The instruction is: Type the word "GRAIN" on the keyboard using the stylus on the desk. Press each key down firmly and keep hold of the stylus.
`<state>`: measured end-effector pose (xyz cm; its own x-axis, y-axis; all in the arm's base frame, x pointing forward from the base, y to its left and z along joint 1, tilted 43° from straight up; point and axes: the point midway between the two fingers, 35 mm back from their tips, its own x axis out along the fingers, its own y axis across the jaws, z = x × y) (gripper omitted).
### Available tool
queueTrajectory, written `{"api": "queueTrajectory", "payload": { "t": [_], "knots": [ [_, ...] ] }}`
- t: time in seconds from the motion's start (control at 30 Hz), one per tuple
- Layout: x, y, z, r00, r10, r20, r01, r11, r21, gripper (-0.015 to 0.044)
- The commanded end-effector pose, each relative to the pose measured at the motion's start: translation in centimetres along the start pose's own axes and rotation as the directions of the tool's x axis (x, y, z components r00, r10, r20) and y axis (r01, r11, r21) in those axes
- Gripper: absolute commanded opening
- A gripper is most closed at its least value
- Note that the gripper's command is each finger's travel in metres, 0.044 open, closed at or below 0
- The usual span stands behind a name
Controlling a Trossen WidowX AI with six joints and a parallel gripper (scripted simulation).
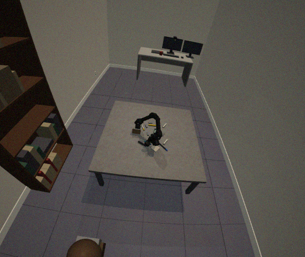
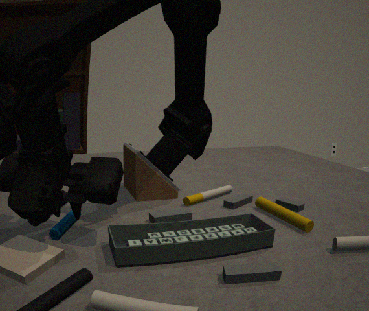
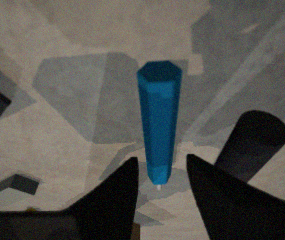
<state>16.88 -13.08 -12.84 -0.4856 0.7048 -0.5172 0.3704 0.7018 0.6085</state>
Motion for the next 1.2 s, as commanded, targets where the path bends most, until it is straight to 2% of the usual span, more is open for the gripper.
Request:
{"api": "queueTrajectory", "payload": {
  "t": [0.0, 0.43, 0.6, 0.7, 0.97, 1.17],
  "knots": [
    [0.5, 0.1, 0.2, 1.000, 0.006, -0.001, -0.006, 1.000, 0.005, 0.0150],
    [0.7, 0.1, 0.3, 1.000, 0.006, -0.001, -0.006, 1.000, 0.005, 0.0150],
    [0.5, 0.0, 0.3, 1.000, 0.001, -0.003, -0.001, 1.000, 0.000, 0.0019],
    [0.5, 0.0, 0.3, 1.000, 0.001, -0.003, -0.001, 1.000, 0.000, 0.0000],
    [0.1, 0.0, 0.1, 1.000, 0.001, -0.003, -0.001, 1.000, 0.000, 0.0000],
    [-3.3, 0.0, -1.9, 1.000, 0.000, -0.004, 0.000, 1.000, 0.001, 0.0000]
  ]
}}
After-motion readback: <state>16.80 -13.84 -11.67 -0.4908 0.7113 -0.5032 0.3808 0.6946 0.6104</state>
